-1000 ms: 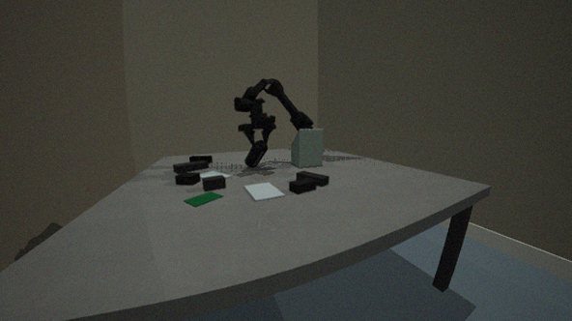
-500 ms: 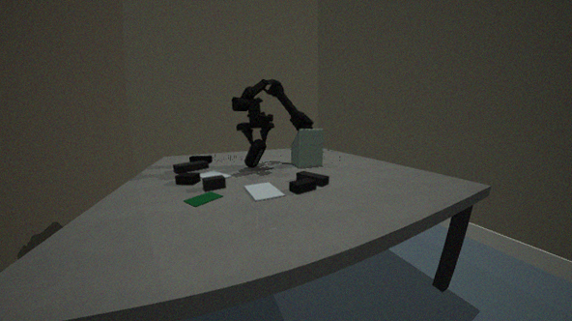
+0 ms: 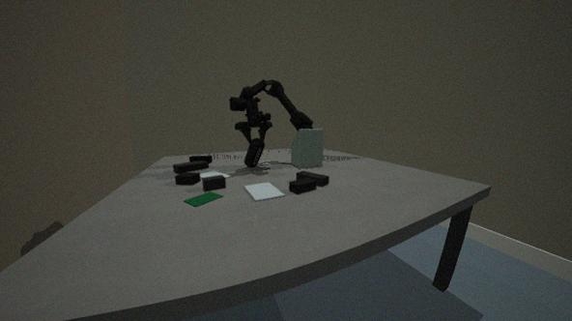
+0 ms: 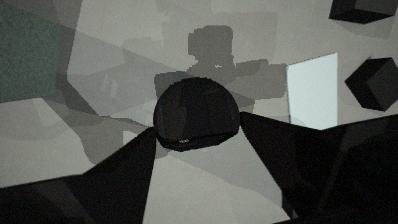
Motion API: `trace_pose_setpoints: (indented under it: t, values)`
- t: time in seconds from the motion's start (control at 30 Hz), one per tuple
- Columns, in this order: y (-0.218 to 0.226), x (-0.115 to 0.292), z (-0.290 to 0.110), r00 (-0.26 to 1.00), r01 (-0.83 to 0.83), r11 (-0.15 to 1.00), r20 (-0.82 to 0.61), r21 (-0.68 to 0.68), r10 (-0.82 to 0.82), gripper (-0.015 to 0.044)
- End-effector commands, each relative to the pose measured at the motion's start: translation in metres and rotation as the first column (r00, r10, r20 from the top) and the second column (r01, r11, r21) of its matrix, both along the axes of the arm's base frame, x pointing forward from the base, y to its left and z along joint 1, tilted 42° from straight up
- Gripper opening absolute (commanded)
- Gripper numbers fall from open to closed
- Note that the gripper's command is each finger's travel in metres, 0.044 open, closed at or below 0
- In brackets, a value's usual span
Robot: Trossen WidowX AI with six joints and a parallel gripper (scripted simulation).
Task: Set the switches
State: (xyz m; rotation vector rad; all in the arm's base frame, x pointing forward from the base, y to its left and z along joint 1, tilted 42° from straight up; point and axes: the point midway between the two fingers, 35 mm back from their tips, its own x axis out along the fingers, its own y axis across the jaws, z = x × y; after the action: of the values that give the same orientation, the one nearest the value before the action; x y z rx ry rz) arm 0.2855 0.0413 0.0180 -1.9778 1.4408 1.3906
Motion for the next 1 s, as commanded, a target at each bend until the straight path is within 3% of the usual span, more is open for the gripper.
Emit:
trace_pose_setpoints:
  t: [0.0,0.97]
  values:
    - [-0.004,0.005,0.006,1.0,0.005,1.0,0.006,0.005,-0.005,0.0336]
    - [-0.017,0.016,0.024,1.0,0.023,0.998,-0.021,0.058,-0.021,0.0336]
